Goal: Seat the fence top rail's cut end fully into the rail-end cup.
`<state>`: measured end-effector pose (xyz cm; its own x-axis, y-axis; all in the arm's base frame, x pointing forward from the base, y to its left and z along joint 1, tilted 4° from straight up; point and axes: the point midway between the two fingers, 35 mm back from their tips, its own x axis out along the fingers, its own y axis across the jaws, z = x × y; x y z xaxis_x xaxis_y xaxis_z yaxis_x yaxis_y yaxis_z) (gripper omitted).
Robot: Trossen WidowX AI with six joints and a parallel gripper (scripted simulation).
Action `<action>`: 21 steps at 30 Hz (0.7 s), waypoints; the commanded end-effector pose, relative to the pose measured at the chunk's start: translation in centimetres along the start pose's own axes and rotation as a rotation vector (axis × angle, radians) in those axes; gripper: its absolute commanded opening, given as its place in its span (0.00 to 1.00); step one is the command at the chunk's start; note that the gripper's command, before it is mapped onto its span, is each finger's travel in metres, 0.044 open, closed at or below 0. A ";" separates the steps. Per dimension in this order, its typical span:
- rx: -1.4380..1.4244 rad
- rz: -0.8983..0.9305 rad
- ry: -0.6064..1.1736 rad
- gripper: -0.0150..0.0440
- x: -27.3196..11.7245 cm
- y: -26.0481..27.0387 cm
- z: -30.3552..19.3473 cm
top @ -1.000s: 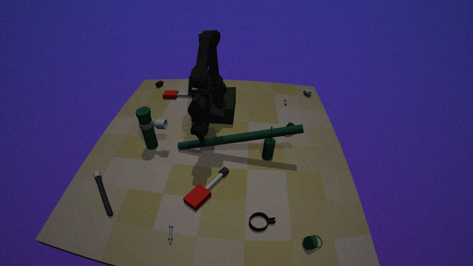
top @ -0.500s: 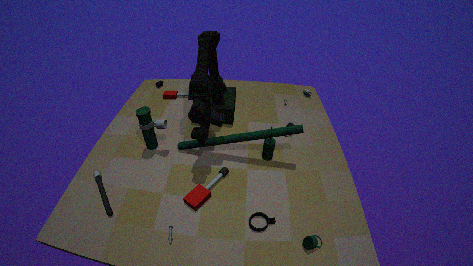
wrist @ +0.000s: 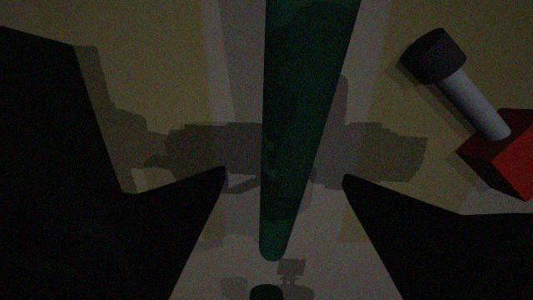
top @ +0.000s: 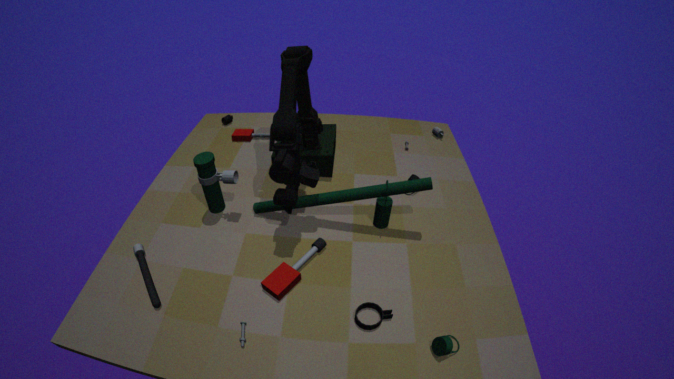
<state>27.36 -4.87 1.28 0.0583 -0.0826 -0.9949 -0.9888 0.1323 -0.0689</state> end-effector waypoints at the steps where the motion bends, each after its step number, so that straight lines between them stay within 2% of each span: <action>1: -0.006 0.010 -0.005 1.00 0.8 0.3 0.1; 14: -0.006 0.010 -0.005 1.00 2.7 0.5 0.1; 21: -0.006 0.010 -0.005 0.69 2.7 0.5 0.1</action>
<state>27.14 -5.01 -1.28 0.0514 -0.0818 -0.9953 -0.9893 0.1323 -0.0619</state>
